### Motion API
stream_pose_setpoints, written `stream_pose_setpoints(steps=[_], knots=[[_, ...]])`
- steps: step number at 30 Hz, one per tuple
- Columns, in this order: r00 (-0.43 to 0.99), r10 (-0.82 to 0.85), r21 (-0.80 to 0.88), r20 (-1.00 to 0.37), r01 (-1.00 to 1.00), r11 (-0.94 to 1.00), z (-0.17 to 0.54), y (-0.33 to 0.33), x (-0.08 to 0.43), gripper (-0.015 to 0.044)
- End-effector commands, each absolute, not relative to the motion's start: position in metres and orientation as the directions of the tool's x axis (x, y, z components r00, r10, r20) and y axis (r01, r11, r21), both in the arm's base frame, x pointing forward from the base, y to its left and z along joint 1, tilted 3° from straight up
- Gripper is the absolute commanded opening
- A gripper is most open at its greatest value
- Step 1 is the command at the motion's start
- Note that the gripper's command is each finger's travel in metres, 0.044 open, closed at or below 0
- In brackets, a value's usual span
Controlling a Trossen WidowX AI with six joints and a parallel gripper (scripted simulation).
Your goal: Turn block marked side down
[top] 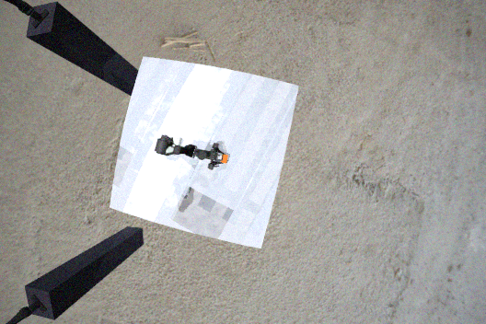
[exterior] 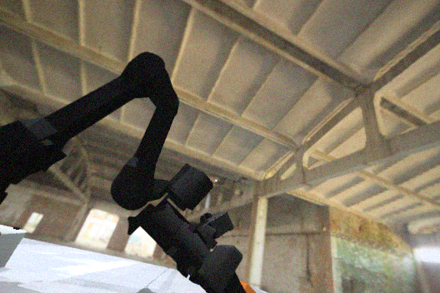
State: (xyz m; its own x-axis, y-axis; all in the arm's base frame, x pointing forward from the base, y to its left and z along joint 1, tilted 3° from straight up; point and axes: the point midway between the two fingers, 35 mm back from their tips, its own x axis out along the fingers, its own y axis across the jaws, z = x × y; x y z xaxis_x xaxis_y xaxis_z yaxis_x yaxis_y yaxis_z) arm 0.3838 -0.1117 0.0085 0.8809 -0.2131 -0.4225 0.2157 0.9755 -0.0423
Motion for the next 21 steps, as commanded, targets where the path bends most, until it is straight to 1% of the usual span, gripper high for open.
stream_pose_setpoints(steps=[1,7,20,21], knots=[[0.897,-0.212,-0.051,-0.387,0.208,0.977,0.0095,-0.1095,0.3784,0.0000],[0.907,-0.213,-0.052,-0.364,0.208,0.977,0.0130,-0.1092,0.3777,0.0000],[0.907,-0.213,-0.052,-0.364,0.208,0.977,0.0130,-0.1092,0.3777,0.0000],[0.907,-0.213,-0.052,-0.364,0.208,0.977,0.0130,-0.1092,0.3777,0.0026]])
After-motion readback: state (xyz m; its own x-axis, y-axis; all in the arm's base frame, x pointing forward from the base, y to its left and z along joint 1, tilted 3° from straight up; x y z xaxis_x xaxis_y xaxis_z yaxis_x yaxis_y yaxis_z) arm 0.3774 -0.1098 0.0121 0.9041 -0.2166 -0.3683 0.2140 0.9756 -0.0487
